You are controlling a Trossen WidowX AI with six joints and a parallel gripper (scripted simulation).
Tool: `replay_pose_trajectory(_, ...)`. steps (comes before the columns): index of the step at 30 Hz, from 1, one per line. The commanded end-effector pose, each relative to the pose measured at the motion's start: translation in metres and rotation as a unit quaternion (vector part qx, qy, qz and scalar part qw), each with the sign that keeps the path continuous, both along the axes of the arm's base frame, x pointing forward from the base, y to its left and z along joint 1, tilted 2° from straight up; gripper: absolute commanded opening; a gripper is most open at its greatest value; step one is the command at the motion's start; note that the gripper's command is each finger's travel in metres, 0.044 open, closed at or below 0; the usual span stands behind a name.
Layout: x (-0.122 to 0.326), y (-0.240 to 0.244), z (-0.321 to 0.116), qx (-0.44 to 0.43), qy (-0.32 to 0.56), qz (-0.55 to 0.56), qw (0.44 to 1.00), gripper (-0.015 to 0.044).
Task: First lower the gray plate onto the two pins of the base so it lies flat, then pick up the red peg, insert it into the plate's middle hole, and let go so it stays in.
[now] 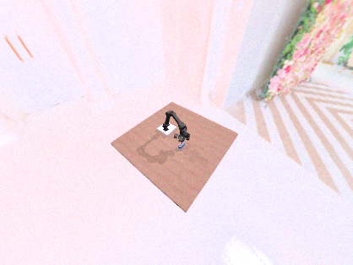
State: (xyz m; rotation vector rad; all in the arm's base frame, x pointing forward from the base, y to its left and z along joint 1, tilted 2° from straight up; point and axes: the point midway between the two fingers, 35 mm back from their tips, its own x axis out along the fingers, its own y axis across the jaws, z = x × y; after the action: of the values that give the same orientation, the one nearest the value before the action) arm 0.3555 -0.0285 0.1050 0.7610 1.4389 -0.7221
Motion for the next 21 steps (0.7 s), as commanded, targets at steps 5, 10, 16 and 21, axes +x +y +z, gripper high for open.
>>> replay_pose_trajectory(5, -0.0001, -0.0011, -0.0003, -0.002, 0.001, 0.002, 1.0, 0.0)
replay_pose_trajectory(10, 0.0008, -0.0019, -0.0003, -0.002, 0.001, 0.002, 1.0, 0.0)
replay_pose_trajectory(16, 0.0016, -0.0027, -0.0003, -0.002, 0.001, 0.002, 1.0, 0.0)
replay_pose_trajectory(21, 0.0008, -0.0022, -0.0003, -0.002, 0.001, 0.002, 1.0, 0.0)
